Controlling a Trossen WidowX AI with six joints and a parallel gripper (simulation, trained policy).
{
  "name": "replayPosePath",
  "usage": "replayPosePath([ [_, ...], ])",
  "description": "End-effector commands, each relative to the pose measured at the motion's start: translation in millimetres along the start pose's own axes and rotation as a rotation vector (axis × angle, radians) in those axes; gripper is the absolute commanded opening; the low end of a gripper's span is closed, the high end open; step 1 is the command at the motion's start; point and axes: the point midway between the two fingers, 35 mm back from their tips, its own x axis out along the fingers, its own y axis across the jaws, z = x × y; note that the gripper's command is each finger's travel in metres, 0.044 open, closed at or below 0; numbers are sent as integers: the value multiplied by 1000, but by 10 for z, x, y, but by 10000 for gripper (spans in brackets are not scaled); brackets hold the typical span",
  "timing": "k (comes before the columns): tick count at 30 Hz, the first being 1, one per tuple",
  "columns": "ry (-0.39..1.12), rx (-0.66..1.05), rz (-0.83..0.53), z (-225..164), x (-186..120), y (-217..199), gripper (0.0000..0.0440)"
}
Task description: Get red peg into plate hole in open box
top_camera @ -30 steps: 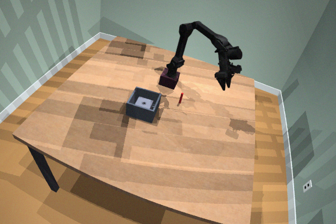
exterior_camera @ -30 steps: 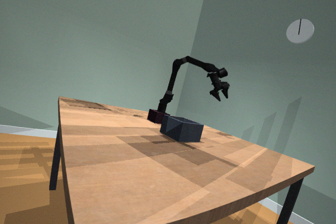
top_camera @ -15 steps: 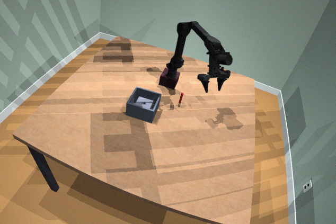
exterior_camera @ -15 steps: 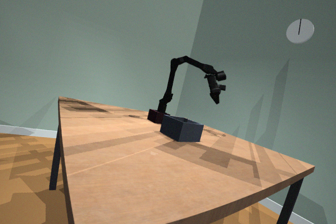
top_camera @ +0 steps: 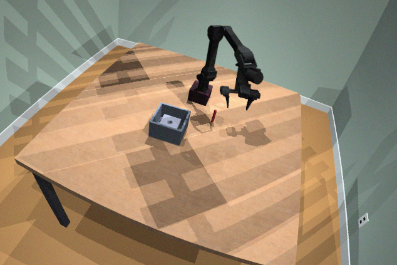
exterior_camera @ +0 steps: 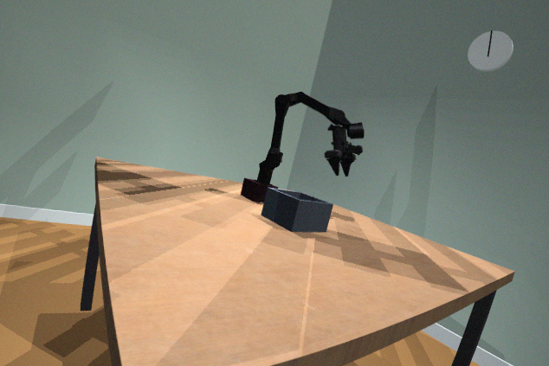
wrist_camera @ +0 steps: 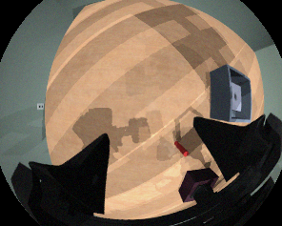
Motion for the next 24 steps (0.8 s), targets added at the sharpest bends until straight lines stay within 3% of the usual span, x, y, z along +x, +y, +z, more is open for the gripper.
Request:
replayPosePath([
  [1,32,98,-17,-98,29,-107,440],
  [24,235,827,-264,-856,422,-777,440],
])
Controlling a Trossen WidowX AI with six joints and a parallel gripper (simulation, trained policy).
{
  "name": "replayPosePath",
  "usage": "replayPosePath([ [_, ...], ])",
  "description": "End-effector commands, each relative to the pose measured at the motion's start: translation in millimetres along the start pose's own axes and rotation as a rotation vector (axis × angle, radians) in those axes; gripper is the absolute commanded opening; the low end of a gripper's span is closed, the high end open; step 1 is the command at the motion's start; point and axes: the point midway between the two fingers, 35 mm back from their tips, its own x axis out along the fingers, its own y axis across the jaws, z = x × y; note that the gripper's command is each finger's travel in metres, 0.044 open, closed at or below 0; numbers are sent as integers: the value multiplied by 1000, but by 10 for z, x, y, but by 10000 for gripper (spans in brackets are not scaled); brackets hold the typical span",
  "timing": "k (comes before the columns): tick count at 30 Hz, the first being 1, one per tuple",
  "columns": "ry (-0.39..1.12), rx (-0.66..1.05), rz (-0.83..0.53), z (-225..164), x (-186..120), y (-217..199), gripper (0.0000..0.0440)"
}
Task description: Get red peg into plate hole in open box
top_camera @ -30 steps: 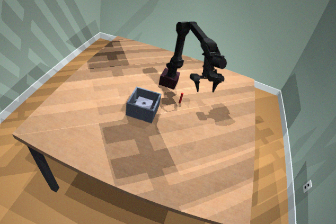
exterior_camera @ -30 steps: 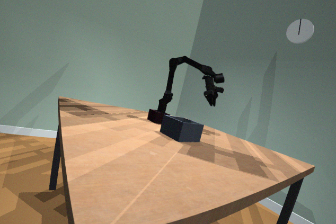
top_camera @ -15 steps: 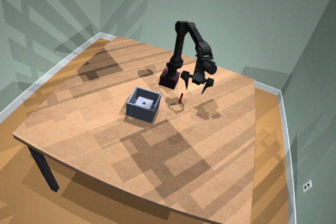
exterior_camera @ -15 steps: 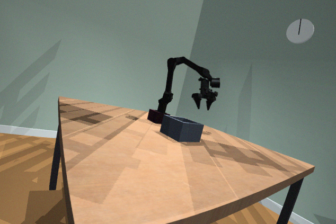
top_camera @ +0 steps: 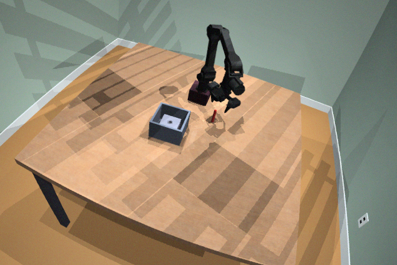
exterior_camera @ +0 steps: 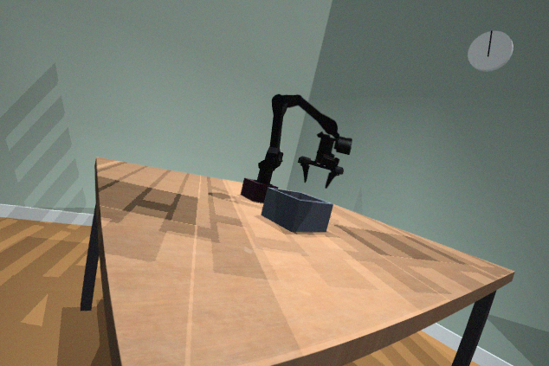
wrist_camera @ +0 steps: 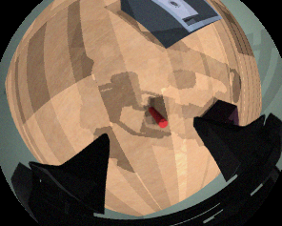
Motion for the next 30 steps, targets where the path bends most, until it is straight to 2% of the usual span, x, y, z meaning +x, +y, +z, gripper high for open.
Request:
replayPosePath([
  [1,20,88,-27,-25,111,-89,440],
  [10,36,263,-60,-70,470,-203,440],
  [22,26,400,-13,-132,952,-205,433],
  [25,33,430,-15,-162,1025,-224,385],
  [30,58,472,-28,-210,1092,-266,264],
])
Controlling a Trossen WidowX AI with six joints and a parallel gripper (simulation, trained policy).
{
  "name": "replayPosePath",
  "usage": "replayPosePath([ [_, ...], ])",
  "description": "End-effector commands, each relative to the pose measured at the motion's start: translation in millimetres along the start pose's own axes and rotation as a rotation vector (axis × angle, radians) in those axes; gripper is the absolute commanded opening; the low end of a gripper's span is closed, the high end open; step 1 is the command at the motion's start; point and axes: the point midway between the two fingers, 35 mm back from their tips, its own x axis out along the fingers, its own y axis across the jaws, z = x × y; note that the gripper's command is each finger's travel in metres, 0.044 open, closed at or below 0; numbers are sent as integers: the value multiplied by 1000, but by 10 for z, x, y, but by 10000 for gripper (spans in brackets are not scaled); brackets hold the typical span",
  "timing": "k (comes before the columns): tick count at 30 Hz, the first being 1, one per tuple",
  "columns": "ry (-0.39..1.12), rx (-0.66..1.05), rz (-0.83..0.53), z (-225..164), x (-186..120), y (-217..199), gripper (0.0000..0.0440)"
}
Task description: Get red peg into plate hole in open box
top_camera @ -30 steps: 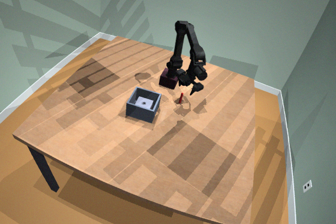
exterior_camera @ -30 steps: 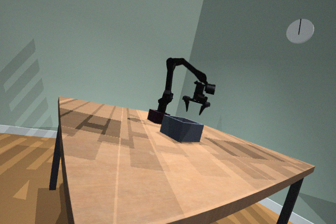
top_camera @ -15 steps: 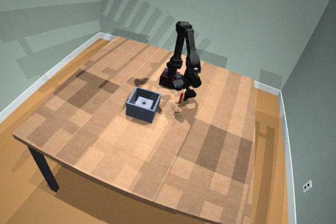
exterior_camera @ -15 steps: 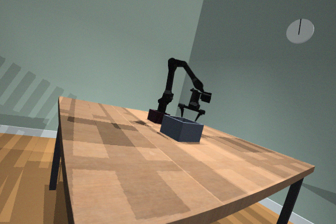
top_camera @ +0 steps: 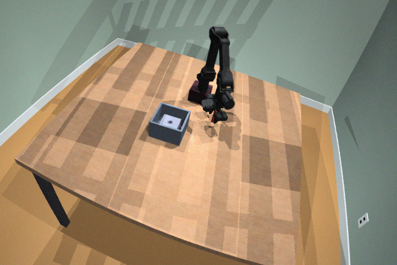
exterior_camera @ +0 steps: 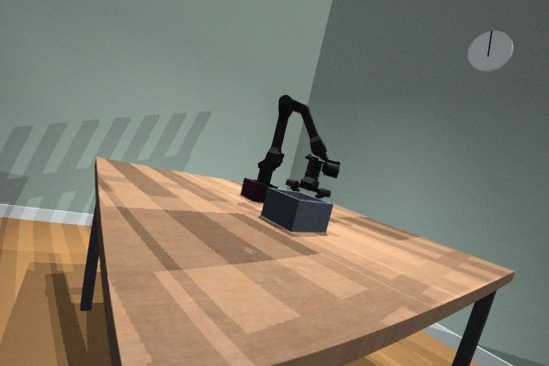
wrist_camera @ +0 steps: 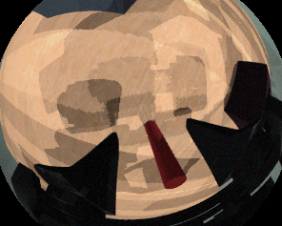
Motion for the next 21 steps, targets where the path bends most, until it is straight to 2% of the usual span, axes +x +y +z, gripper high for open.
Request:
replayPosePath([
  [1,19,23,-20,-16,50,-43,238],
  [10,83,44,-29,-19,29,-20,13],
  [13,53,23,0,36,-51,47,0],
  [21,-19,-44,37,179,-292,120,0],
])
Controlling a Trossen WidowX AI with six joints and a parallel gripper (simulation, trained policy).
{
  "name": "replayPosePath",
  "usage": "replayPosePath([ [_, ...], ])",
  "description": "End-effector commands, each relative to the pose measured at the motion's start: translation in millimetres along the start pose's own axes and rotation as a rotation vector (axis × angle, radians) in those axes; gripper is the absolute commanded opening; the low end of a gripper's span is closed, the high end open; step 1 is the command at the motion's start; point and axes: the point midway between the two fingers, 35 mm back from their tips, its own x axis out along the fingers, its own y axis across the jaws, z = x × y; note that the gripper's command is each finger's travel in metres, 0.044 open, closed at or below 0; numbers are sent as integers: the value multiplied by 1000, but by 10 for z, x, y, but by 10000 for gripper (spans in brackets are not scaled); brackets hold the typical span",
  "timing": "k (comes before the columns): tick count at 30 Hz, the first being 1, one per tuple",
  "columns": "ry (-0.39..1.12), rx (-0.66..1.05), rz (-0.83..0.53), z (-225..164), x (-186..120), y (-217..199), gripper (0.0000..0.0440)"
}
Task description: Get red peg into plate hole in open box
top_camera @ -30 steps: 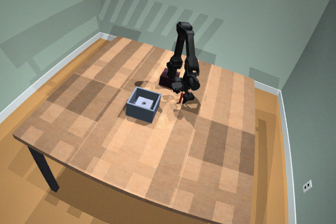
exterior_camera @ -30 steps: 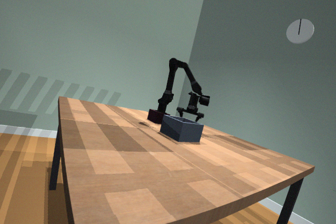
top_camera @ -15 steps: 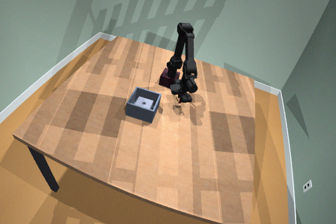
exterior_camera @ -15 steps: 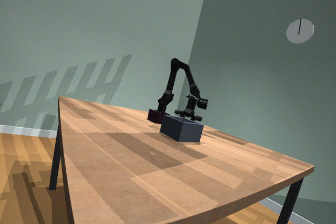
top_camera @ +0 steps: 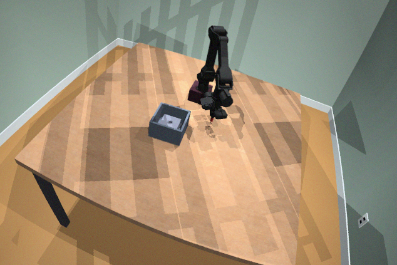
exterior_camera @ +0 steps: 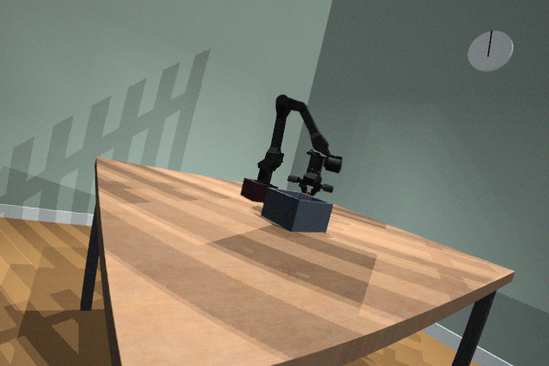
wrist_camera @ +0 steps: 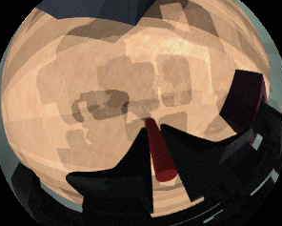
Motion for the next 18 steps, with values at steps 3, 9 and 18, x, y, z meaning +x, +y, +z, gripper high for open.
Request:
replayPosePath([
  [3,-50,-41,34,117,-200,79,1],
  [9,-106,-75,62,280,-442,176,0],
  [18,-176,-77,95,586,-810,321,0],
])
